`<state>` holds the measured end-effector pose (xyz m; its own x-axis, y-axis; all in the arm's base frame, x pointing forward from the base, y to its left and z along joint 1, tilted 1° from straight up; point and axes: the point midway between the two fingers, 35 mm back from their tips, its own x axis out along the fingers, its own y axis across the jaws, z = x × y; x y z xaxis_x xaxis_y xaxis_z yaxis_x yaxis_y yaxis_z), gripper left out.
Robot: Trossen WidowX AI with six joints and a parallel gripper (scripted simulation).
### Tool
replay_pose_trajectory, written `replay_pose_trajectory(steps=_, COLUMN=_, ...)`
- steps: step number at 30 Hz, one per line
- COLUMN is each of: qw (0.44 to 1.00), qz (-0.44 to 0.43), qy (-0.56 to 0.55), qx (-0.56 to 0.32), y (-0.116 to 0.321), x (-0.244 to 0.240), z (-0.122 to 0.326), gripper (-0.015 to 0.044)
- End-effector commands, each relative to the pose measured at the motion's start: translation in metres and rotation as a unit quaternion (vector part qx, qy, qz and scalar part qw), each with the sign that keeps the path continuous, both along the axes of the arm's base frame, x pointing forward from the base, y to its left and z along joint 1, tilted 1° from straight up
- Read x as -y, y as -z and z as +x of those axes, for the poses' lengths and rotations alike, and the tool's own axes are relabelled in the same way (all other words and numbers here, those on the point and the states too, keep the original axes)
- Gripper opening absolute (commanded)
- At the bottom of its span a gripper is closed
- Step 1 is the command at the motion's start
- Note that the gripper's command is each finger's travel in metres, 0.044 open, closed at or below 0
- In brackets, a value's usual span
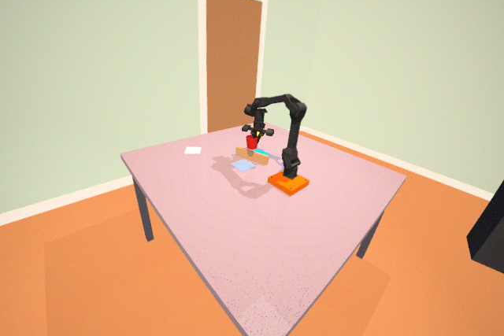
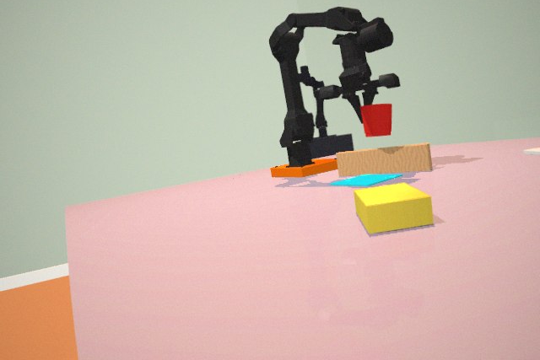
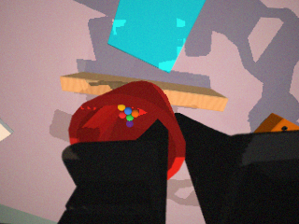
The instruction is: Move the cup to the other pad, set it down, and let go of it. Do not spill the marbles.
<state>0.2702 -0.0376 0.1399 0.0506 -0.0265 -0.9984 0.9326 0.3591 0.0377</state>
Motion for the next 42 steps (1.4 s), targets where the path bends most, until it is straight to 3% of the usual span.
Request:
replay_pose_trajectory(steps=1, qw=1.000, qz=0.000, qy=-0.001, qx=-0.003, y=0.000, x=0.009, z=0.002, gripper=0.0000)
replay_pose_trajectory(steps=42, qw=1.000, qz=-0.005, qy=-0.001, qx=-0.003, y=-0.006, x=0.100, z=0.014, gripper=0.0000)
